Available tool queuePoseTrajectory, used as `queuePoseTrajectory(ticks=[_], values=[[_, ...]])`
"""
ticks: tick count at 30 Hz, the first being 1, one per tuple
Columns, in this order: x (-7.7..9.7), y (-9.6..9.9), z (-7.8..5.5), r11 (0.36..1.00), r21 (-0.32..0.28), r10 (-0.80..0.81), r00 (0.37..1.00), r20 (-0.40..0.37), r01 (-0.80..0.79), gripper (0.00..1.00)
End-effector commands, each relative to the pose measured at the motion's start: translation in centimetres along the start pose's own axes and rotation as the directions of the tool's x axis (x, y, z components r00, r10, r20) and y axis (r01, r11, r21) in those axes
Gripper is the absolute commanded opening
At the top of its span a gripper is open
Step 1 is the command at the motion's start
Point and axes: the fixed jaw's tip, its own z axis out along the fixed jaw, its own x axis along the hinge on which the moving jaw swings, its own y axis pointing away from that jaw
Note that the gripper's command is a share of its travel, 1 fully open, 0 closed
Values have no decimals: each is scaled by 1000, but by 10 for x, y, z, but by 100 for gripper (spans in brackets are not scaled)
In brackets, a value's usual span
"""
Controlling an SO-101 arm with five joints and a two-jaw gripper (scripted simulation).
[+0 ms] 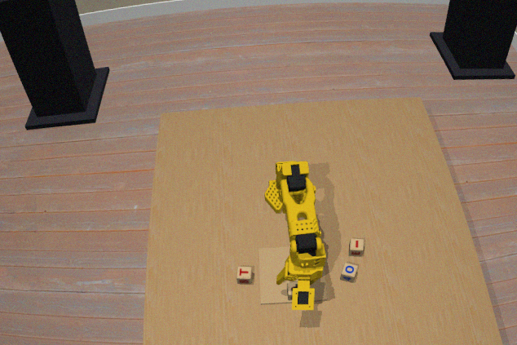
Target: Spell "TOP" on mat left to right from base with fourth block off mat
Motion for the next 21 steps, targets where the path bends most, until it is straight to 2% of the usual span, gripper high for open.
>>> queuePoseTrajectory(ticks=[1, 7, 21], values=[[-10, 3, -12, 1000, -17, -10, 994, 105, 12, 35], [-10, 3, -3, 1000, -17, -10, 994, 105, 12, 35], [-10, 3, 6, 1000, -17, -10, 994, 105, 12, 35]])
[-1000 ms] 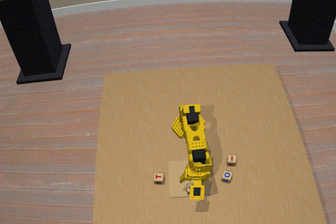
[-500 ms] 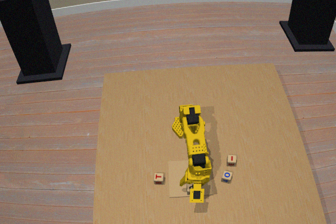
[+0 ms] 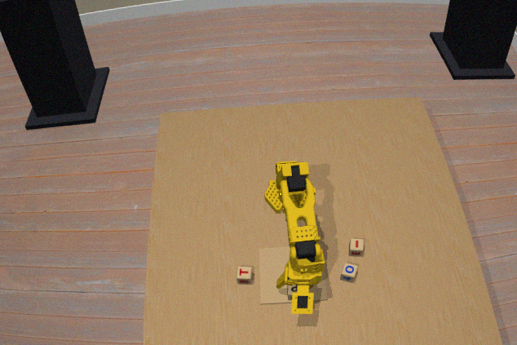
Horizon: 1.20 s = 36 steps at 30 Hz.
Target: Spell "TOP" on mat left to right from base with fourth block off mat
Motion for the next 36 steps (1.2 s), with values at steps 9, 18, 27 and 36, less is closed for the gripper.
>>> queuePoseTrajectory(ticks=[9, 18, 27, 36], values=[[-13, 3, -19, 1000, -18, -9, 994, 113, 12, 35], [-13, 3, -19, 1000, -18, -9, 994, 113, 12, 35], [-13, 3, -19, 1000, -18, -9, 994, 113, 12, 35], [-13, 1, -19, 1000, -18, -9, 994, 113, 12, 32]])
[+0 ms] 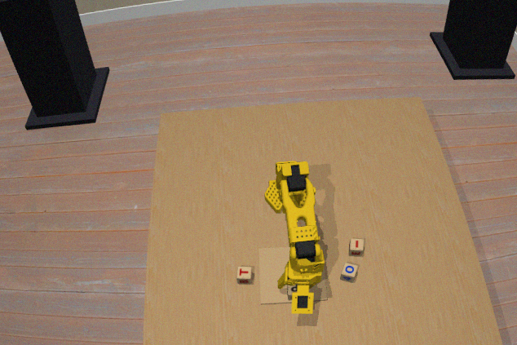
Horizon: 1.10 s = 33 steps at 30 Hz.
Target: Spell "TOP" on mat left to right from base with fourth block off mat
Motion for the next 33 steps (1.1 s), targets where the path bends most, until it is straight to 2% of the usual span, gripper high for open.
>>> queuePoseTrajectory(ticks=[1, 18, 33], values=[[-14, 1, -21, 1000, -18, -5, 993, 115, 7, 31], [-14, -6, -21, 1000, -15, -5, 993, 115, 7, 20], [-14, -8, -21, 1000, -14, -5, 993, 115, 7, 16]])
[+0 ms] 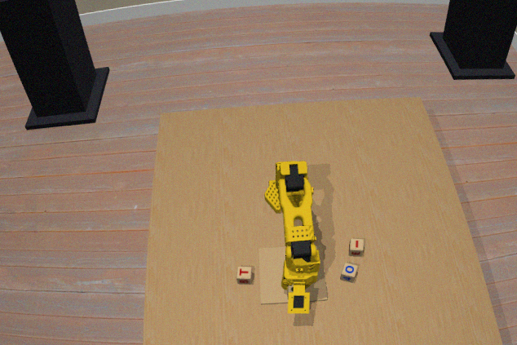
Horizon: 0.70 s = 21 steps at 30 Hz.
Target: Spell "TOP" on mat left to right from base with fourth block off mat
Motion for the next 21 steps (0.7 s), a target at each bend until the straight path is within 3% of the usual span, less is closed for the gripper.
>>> queuePoseTrajectory(ticks=[1, 7, 15, 21], values=[[-14, 0, -21, 1000, -13, 2, 993, 115, -1, 16], [-14, 0, -21, 1000, -13, 2, 993, 115, -1, 15], [-14, 0, -21, 1000, -13, 2, 993, 115, -1, 2], [-14, 0, -21, 1000, -13, 2, 993, 115, -1, 0]])
